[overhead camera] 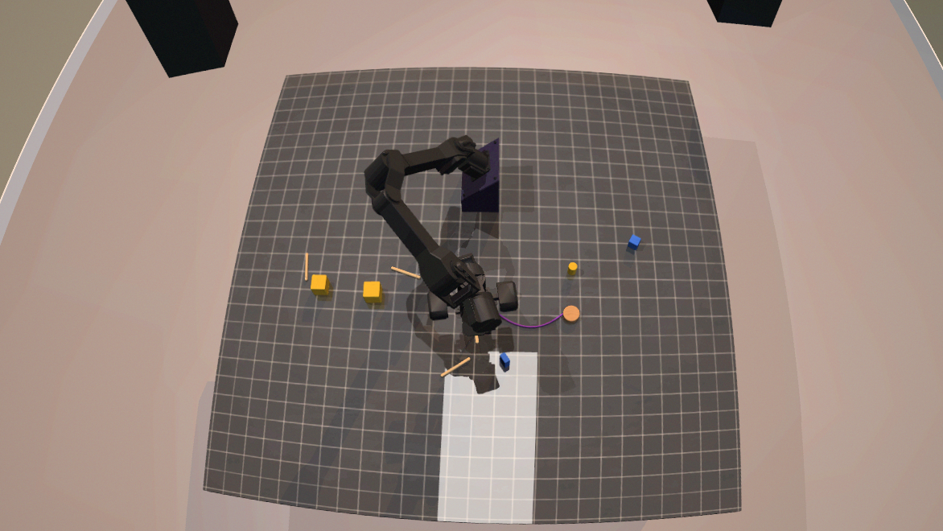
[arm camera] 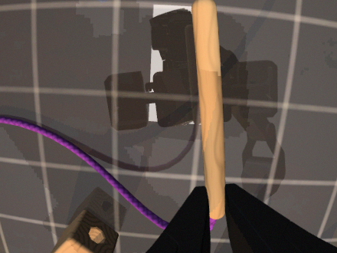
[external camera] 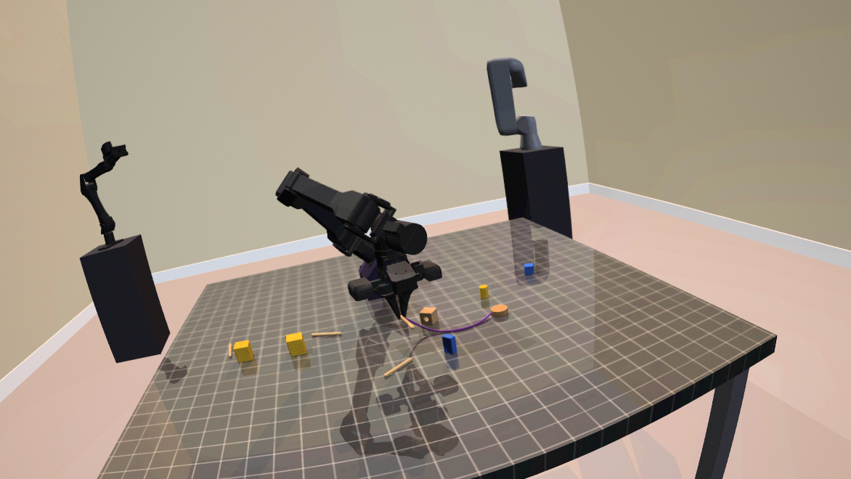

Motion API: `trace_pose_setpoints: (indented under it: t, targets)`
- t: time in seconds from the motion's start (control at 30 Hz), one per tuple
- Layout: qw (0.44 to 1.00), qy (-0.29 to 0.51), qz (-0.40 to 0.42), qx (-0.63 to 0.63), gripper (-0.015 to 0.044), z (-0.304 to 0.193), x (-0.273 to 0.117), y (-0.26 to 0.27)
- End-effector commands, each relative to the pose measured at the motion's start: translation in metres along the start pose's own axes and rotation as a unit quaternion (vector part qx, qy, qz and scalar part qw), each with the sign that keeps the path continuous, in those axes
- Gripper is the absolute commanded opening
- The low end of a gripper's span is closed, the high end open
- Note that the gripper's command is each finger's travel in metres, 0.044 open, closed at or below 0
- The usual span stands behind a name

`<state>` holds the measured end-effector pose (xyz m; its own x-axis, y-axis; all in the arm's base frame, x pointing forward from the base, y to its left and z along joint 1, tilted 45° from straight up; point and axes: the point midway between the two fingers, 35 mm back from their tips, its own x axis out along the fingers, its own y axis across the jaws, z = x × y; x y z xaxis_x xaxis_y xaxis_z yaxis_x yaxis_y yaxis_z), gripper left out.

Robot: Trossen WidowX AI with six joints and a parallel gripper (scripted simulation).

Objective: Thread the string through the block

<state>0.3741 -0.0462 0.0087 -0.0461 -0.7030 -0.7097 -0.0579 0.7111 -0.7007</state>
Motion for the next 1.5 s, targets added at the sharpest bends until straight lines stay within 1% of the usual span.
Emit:
trace_pose_setpoints:
  t: [0.0,0.33,0.7,1.07,1.47]
  targets:
    - [0.998,0.0,0.002,-0.065,0.0,0.002,0.0,0.003]
    - [0.97,0.0,0.001,-0.243,0.0,0.008,0.0,0.009]
    - [0.903,-0.001,0.001,-0.429,0.0,0.013,0.0,0.016]
    - [0.802,-0.001,0.0,-0.598,0.0,0.019,0.0,0.024]
    - [0.655,-0.001,-0.001,-0.756,0.0,0.025,0.0,0.032]
